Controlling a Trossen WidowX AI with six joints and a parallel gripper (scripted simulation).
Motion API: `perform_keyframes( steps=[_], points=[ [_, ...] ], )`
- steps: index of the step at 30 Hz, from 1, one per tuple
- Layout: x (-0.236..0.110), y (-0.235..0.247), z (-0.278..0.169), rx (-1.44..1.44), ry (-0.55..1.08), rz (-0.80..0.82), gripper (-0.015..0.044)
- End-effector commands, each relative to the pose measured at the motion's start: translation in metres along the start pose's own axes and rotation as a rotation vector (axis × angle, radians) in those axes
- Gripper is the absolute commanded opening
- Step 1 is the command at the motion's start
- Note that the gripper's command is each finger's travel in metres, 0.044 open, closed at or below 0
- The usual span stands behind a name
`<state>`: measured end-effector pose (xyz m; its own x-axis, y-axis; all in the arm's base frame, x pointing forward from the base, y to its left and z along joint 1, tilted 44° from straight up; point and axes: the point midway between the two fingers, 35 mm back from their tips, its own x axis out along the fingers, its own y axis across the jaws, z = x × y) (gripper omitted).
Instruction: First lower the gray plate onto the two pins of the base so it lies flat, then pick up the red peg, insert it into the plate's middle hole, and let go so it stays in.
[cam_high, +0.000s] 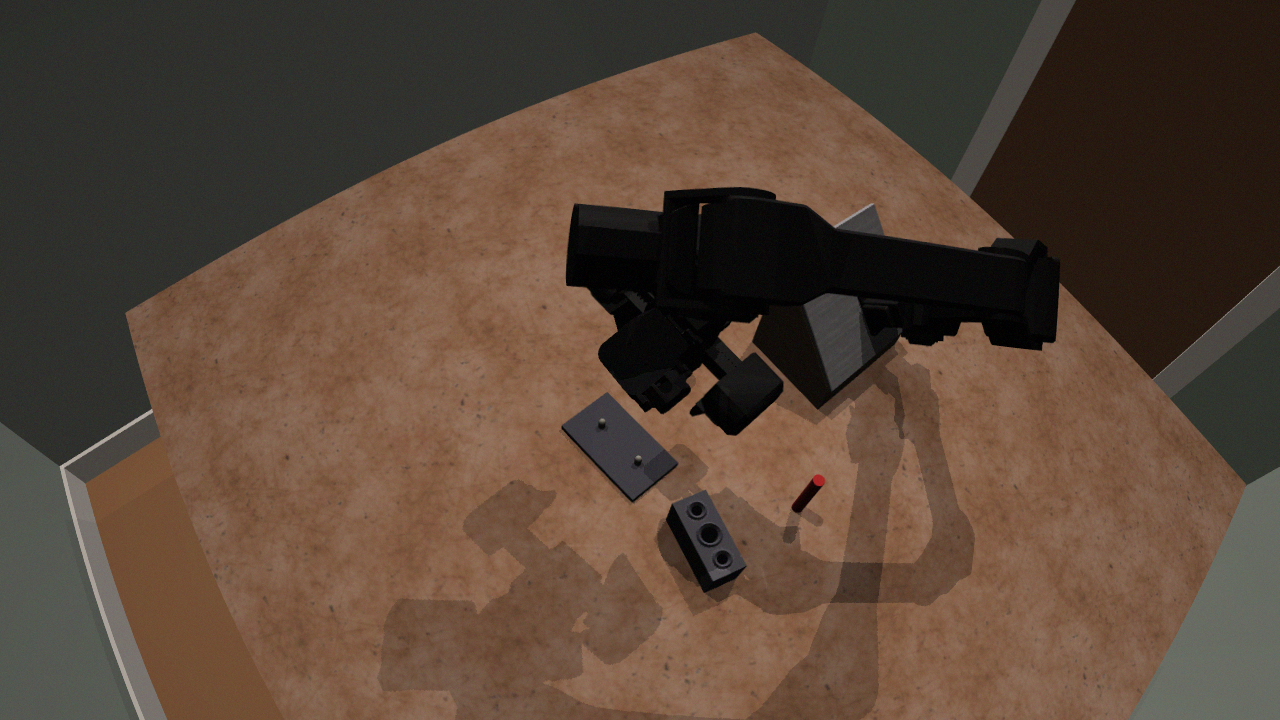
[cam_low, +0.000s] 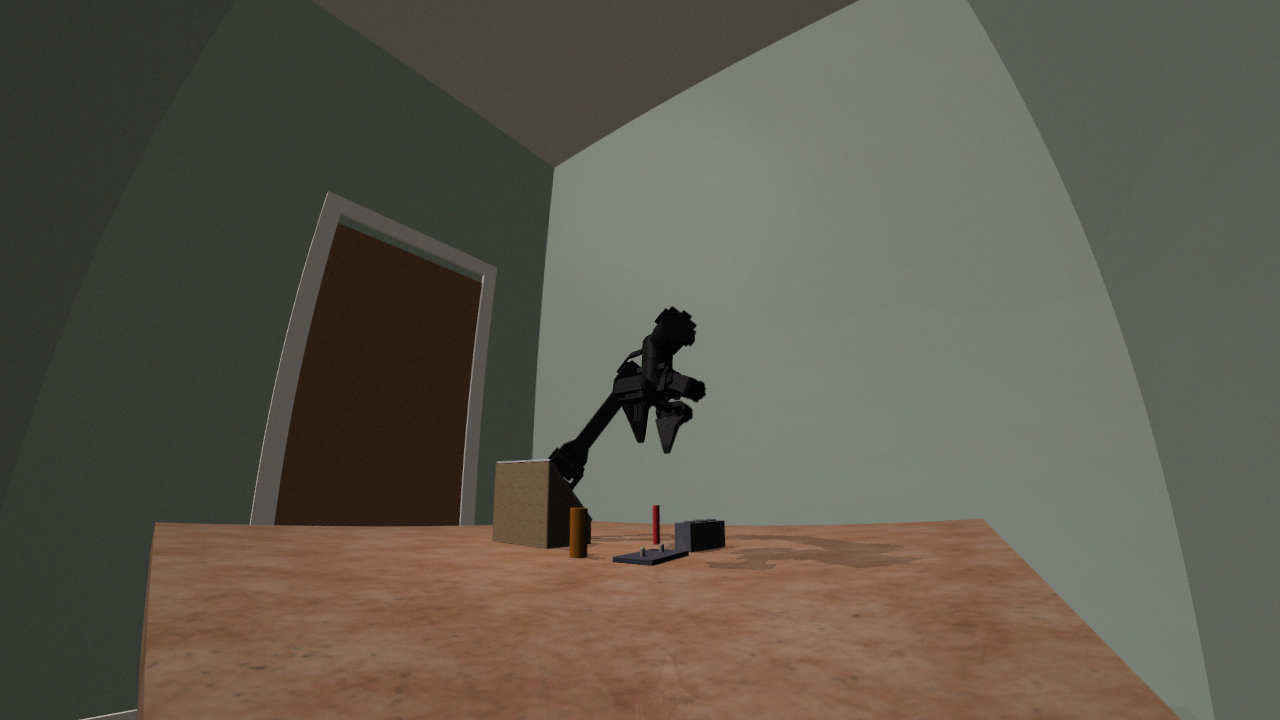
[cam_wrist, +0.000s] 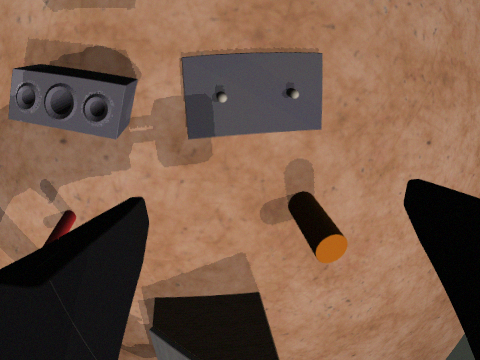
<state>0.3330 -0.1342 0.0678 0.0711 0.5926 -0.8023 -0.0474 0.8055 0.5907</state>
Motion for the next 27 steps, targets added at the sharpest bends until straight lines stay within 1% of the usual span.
perform_keyframes(
  steps=[1,8,9,23,25,27],
  points=[
    [0.01,0.069,0.019,-0.655,-0.021,0.06,0.044],
    [0.02,0.119,0.027,-1.195,-0.061,0.111,0.044],
    [0.021,0.122,0.027,-1.235,-0.065,0.115,0.044],
    [0.023,0.123,0.028,-1.247,-0.067,0.116,0.044],
    [0.04,0.125,0.029,-1.247,-0.067,0.115,0.044],
    [0.067,0.127,0.028,-1.247,-0.068,0.116,0.044]
  ],
)
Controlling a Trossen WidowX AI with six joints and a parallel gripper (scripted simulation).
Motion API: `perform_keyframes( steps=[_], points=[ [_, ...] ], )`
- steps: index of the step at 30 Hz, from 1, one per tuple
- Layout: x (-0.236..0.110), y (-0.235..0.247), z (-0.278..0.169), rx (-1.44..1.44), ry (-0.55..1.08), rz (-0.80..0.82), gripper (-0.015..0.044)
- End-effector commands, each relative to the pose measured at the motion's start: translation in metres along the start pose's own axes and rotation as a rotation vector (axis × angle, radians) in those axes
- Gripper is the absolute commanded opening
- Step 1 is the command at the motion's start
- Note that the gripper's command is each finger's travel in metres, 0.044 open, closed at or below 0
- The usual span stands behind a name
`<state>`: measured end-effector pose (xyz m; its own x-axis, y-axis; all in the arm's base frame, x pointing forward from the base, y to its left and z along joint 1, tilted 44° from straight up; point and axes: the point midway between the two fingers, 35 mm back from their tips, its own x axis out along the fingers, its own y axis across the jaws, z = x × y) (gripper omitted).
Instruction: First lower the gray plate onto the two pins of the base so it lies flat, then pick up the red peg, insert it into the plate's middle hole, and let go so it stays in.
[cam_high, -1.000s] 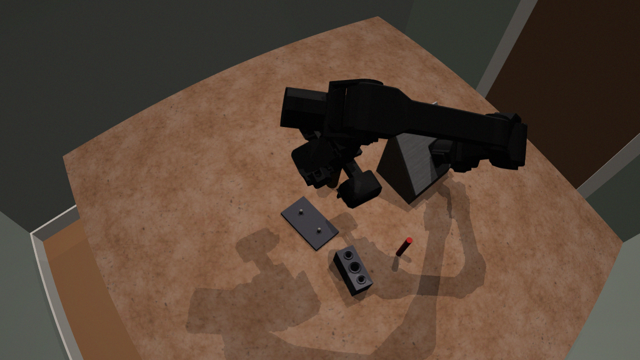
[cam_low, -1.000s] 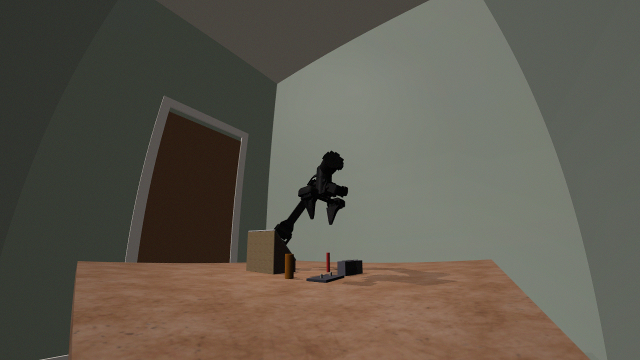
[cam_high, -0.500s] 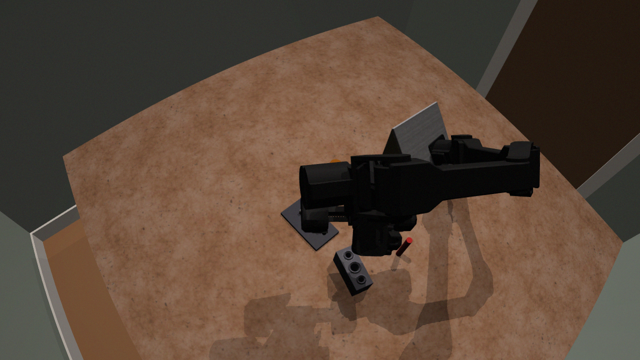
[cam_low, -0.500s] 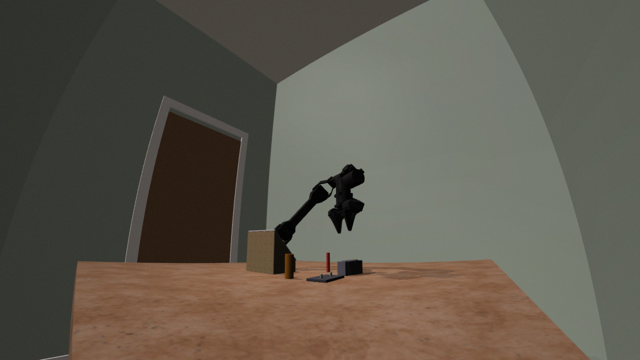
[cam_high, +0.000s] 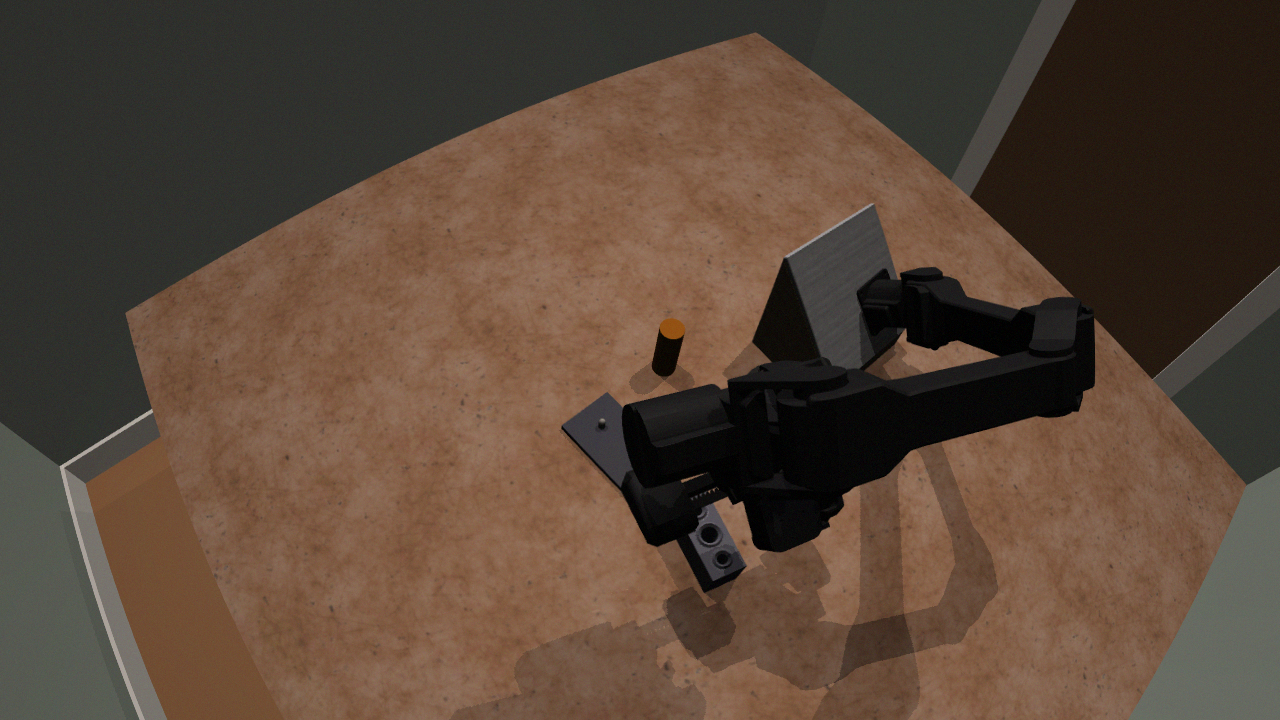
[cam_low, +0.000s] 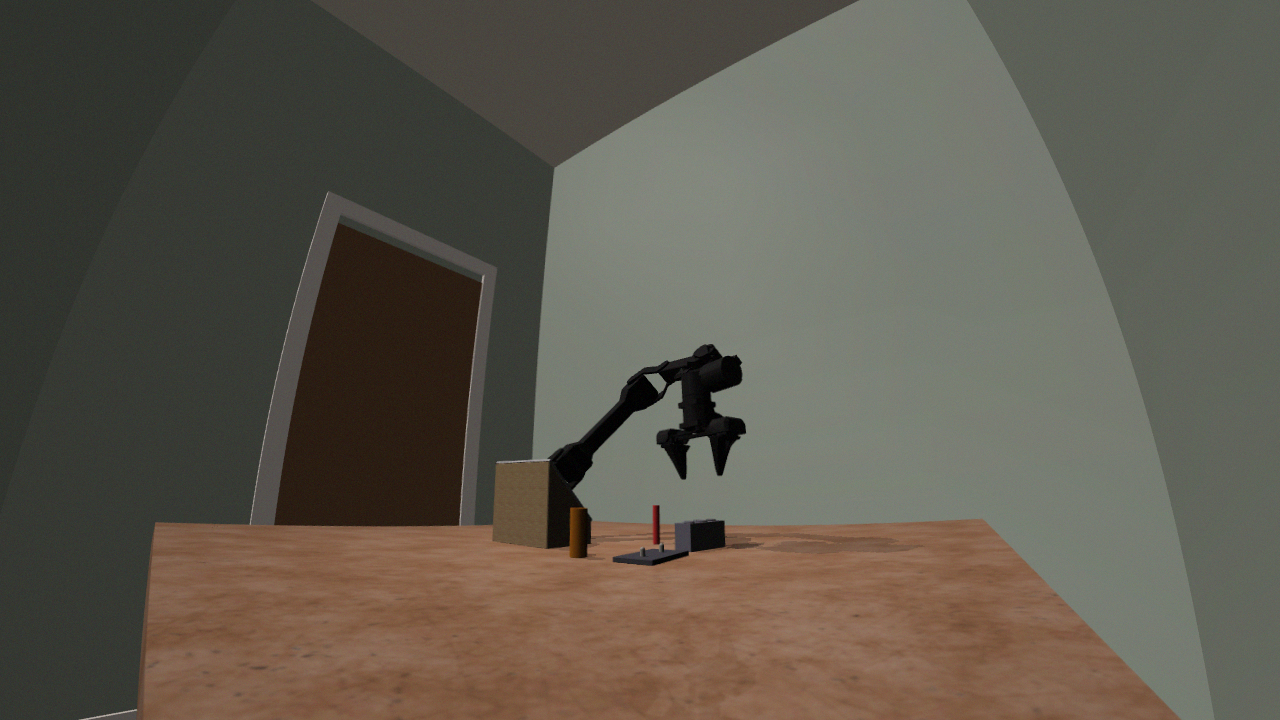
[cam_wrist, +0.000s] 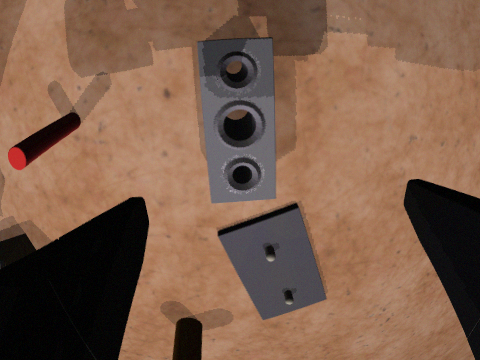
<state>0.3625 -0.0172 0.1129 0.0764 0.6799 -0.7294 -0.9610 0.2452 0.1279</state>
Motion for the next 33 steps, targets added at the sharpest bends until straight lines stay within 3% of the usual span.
perform_keyframes(
  steps=[1,33],
  points=[
    [0.042,0.007,0.002,-0.003,-0.004,0.026,0.044],
    [0.096,0.009,0.005,-0.003,-0.006,0.026,0.044]
  ],
)
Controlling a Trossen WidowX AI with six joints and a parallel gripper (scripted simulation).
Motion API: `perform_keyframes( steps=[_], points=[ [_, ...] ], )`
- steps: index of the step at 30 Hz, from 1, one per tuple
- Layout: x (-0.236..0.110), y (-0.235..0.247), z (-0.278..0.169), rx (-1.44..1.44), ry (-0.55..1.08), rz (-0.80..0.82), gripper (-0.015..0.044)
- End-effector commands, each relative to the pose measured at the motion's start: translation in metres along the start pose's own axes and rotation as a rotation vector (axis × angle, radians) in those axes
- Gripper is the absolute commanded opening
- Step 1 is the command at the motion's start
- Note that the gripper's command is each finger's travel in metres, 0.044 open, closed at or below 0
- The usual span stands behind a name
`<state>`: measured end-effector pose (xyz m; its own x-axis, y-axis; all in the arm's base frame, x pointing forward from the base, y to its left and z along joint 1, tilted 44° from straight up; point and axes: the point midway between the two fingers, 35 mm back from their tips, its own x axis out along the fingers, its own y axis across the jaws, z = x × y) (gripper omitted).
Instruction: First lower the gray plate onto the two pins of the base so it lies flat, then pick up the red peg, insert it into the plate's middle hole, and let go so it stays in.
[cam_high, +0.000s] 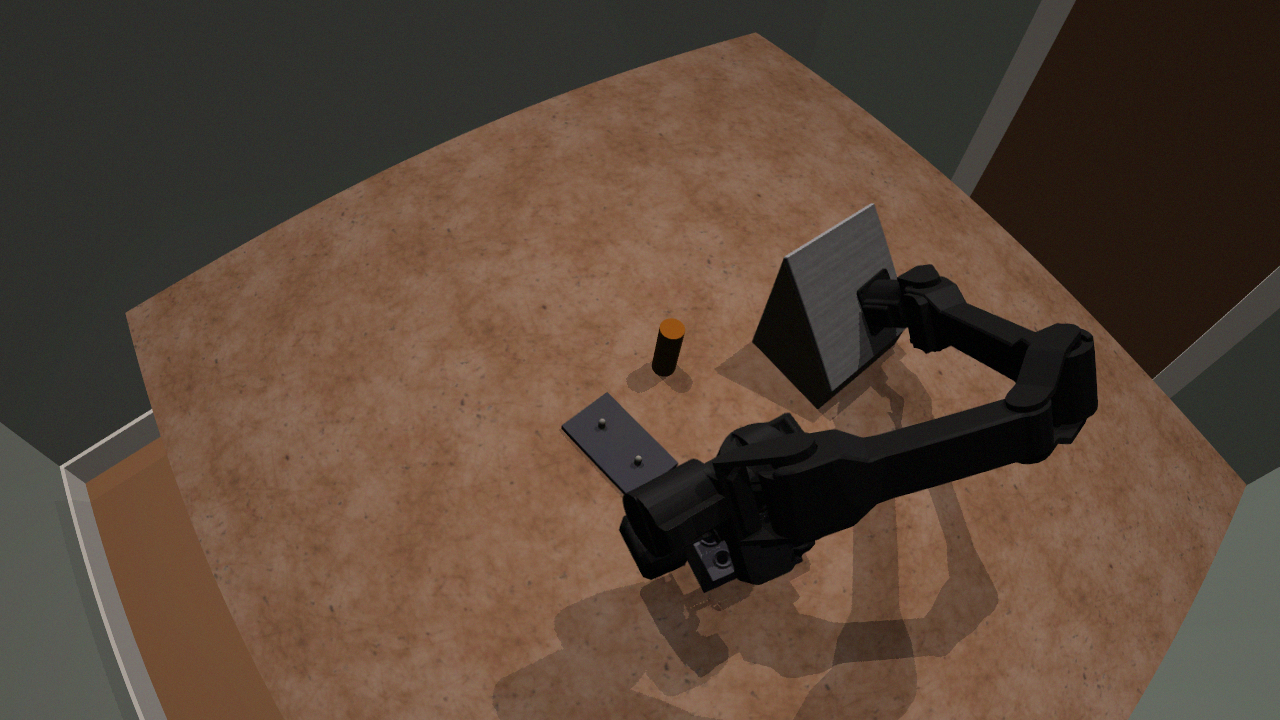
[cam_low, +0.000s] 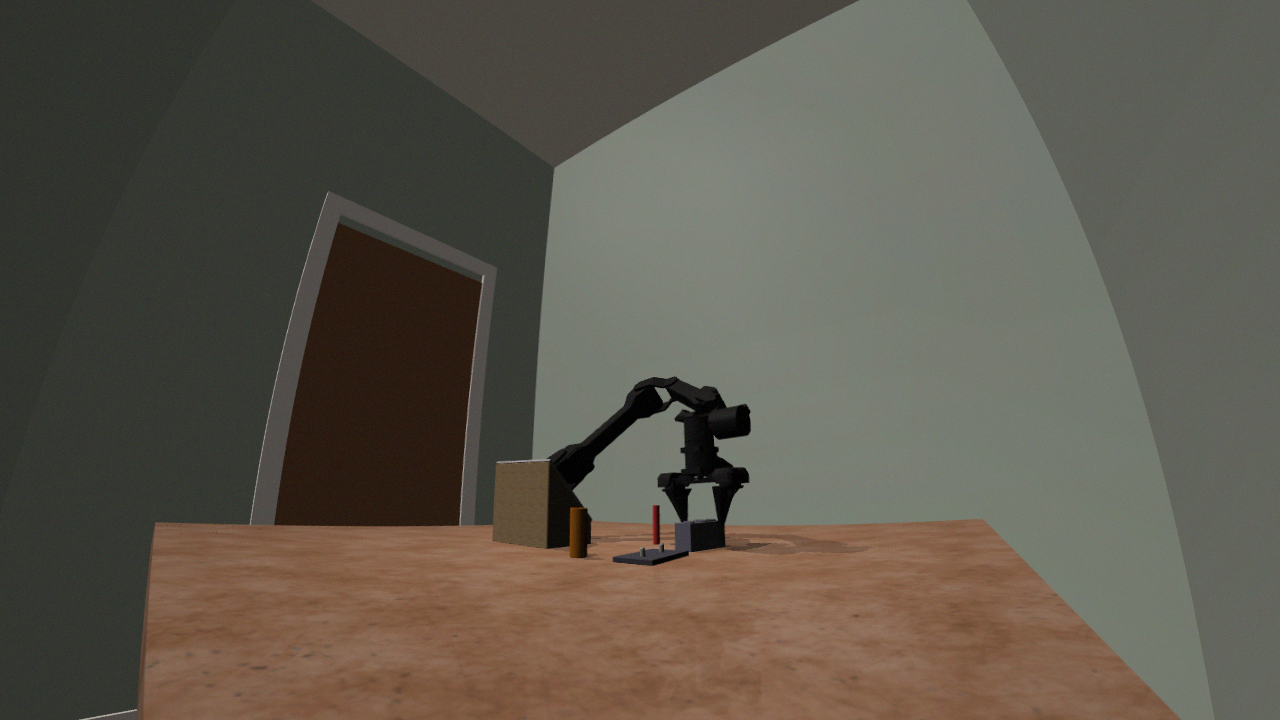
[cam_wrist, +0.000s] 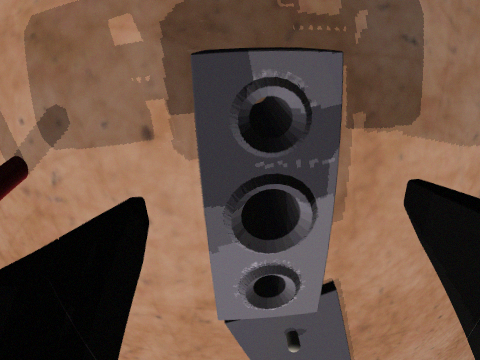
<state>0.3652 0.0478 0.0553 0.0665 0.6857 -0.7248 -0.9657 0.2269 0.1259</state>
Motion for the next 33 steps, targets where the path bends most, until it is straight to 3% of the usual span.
perform_keyframes(
  steps=[1,21,31,33],
  points=[
    [0.011,0.003,-0.002,0.012,-0.002,0.014,0.044],
    [0.038,0.005,-0.001,0.012,-0.005,0.015,0.044],
    [0.038,0.005,-0.001,0.012,-0.005,0.015,0.0177],
    [0.038,0.005,-0.001,0.012,-0.005,0.015,0.0164]
  ],
)
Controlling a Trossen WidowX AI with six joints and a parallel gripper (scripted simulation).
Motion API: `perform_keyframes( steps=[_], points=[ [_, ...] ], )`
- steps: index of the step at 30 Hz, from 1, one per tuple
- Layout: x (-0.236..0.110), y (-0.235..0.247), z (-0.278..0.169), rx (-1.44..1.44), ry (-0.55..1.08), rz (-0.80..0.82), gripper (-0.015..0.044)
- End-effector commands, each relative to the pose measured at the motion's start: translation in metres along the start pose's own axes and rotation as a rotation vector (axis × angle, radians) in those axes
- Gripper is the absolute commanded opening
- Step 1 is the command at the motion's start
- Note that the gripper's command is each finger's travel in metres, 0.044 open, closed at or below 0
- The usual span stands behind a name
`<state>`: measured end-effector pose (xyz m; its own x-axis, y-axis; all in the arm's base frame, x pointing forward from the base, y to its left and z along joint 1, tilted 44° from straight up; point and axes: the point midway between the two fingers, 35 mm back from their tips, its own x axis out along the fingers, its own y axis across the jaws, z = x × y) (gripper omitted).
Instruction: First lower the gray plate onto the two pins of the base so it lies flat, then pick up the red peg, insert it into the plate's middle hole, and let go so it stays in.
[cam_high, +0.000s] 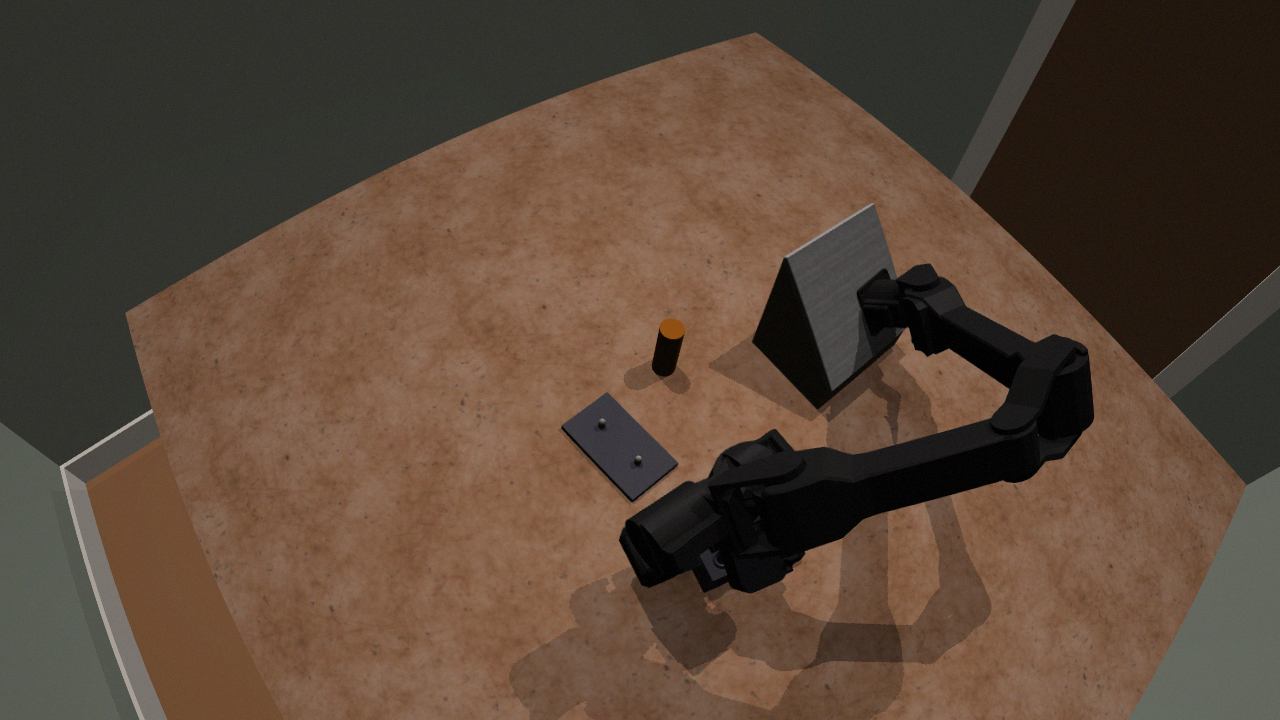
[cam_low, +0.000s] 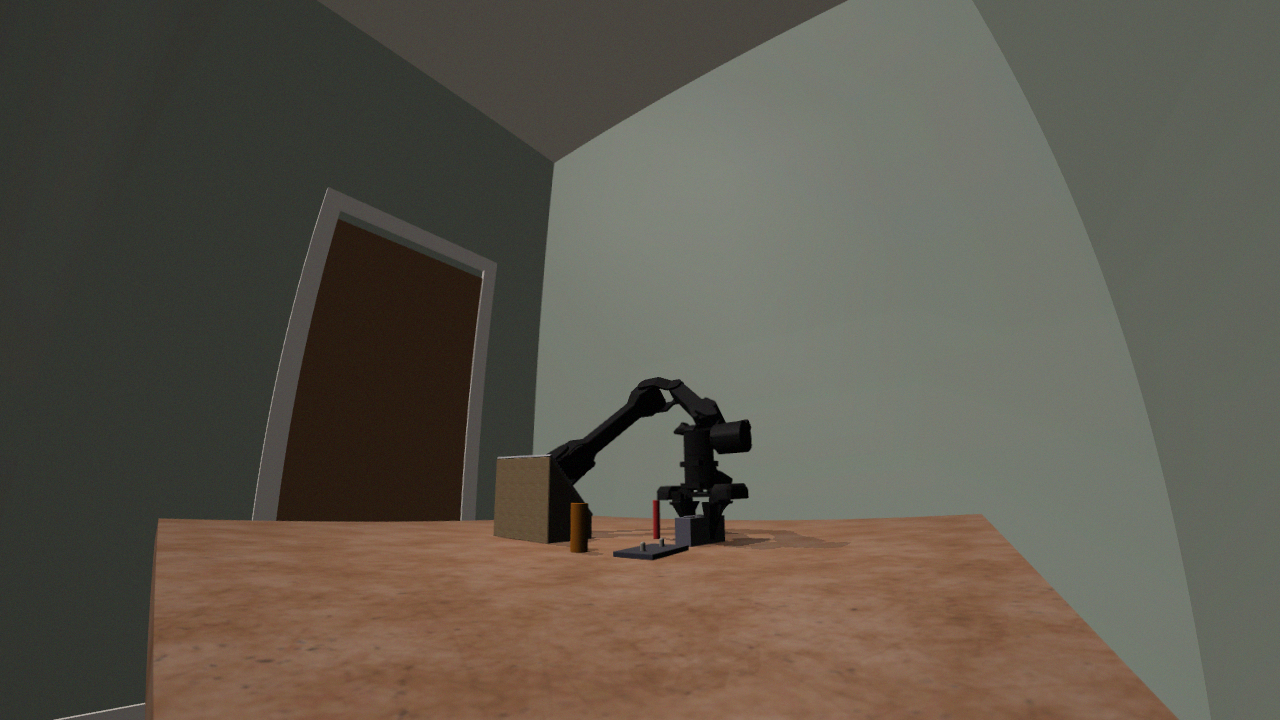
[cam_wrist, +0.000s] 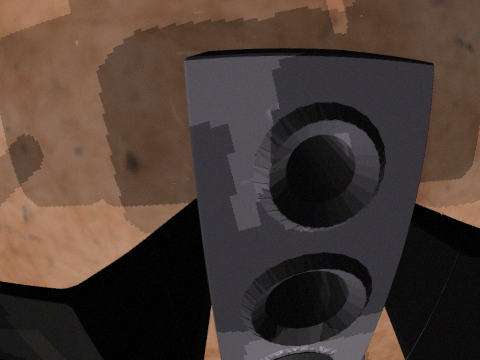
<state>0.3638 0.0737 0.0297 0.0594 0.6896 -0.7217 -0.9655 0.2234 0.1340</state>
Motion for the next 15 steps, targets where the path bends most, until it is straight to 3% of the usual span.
perform_keyframes(
  steps=[1,6,11,15],
  points=[
    [0.002,0.001,-0.002,0.009,-0.002,0.007,0.0157],
    [0.002,0.001,-0.002,0.009,-0.002,0.007,0.0124],
    [-0.001,0.001,-0.002,0.008,0.001,0.007,0.0],
    [-0.012,-0.002,-0.003,0.008,0.007,0.006,0.0]
  ],
)
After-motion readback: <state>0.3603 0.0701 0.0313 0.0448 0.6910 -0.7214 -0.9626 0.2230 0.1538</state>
